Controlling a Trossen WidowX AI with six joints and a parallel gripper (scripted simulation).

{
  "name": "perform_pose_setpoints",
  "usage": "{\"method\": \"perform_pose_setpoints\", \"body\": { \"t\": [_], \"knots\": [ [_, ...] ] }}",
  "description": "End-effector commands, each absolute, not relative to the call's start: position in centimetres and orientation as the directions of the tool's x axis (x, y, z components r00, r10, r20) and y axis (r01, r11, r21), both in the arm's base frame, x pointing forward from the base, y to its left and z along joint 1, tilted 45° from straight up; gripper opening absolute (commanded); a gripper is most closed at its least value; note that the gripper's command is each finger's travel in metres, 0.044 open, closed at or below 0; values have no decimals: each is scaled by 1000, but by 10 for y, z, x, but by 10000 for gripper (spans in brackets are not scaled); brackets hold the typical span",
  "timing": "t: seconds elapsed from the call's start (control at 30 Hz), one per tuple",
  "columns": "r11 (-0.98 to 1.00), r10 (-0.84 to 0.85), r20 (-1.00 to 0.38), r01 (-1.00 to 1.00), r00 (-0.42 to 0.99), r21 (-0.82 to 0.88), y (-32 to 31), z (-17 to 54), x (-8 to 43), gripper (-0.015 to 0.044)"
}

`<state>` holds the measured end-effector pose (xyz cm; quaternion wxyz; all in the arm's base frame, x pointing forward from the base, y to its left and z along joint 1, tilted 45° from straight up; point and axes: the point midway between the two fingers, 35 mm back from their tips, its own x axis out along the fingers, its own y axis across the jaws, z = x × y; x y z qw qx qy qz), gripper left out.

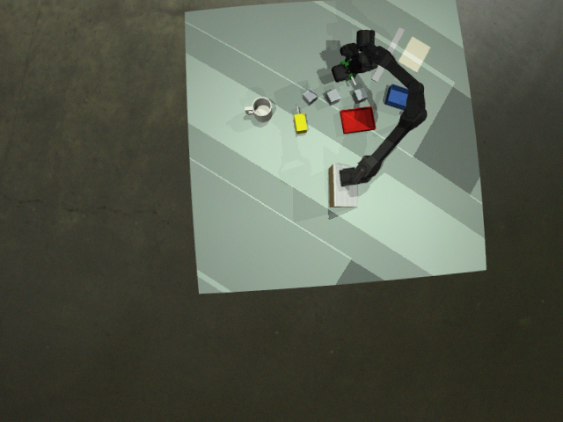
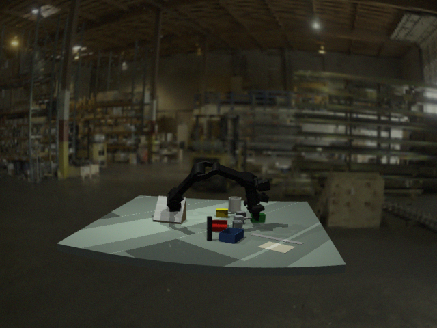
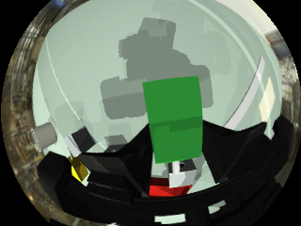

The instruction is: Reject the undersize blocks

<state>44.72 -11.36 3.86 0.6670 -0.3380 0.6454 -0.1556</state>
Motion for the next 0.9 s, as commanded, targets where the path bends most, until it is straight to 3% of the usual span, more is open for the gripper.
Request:
{"method": "perform_pose_setpoints", "body": {
  "t": [0.0, 0.37, 0.87],
  "knots": [
    [717, -616, -776, -313, 135, -624, -58, 7, 463, 0],
    [659, -586, -800, -498, 130, -563, 80, -86, 458, 0],
    [658, -587, -799, -498, 131, -565, 62, -108, 455, 0]
  ]
}}
